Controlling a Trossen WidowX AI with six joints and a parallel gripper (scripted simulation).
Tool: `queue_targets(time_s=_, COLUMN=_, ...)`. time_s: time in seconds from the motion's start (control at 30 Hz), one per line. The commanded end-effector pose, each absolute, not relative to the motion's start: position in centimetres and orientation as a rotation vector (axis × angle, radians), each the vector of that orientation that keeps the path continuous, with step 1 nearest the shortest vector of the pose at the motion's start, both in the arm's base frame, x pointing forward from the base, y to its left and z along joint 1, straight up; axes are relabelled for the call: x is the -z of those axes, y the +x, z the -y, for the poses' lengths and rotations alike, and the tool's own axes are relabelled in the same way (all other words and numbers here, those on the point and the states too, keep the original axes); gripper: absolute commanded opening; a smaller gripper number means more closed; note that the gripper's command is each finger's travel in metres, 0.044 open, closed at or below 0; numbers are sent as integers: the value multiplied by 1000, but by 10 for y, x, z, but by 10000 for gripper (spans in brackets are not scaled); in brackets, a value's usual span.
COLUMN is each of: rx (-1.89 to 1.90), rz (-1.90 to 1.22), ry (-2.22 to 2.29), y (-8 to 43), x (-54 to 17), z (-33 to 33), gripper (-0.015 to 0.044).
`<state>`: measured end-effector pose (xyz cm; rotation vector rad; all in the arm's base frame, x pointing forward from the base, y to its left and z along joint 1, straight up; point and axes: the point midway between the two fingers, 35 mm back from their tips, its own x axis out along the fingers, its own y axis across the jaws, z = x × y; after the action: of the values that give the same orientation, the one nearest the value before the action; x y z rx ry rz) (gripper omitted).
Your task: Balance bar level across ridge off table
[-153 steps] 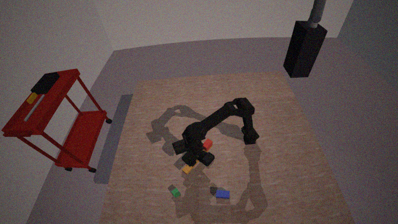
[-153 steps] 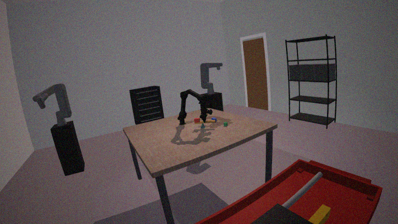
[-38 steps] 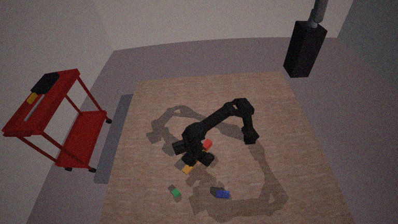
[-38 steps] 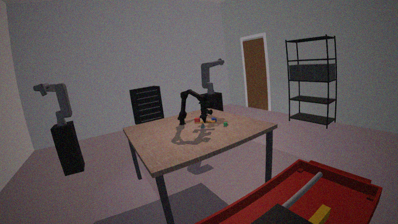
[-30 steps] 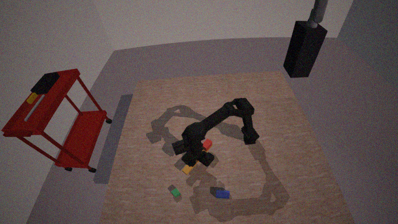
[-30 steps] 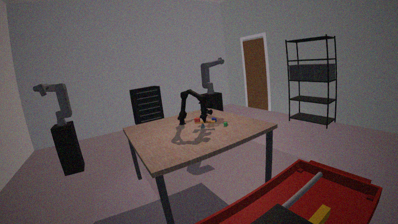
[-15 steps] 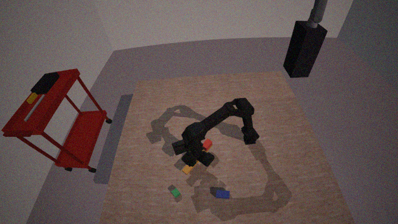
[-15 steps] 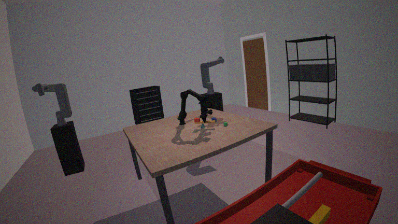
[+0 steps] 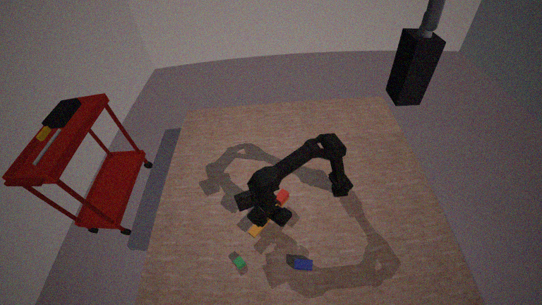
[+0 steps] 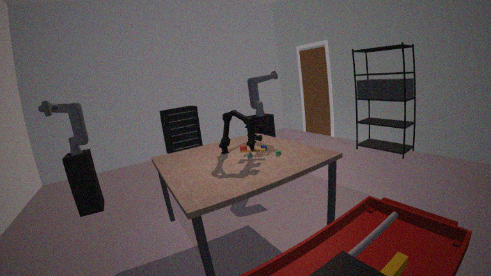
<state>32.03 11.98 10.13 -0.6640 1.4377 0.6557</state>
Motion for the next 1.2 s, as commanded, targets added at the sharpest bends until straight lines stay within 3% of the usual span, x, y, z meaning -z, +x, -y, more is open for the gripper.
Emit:
queue_targets(time_s=0.0, rx=-656, rz=-1438, ry=-664, y=320, x=-101, z=-120, gripper=0)
queue_targets(time_s=0.2, rx=-656, rz=-1438, ry=-664, y=320, x=-101, z=-120, gripper=0)
queue_targets(time_s=0.43, rx=-656, rz=-1438, ry=-664, y=320, x=-101, z=-120, gripper=167)
queue_targets(time_s=1.17, rx=-656, rz=-1438, ry=-664, y=320, x=-101, z=-120, gripper=169)
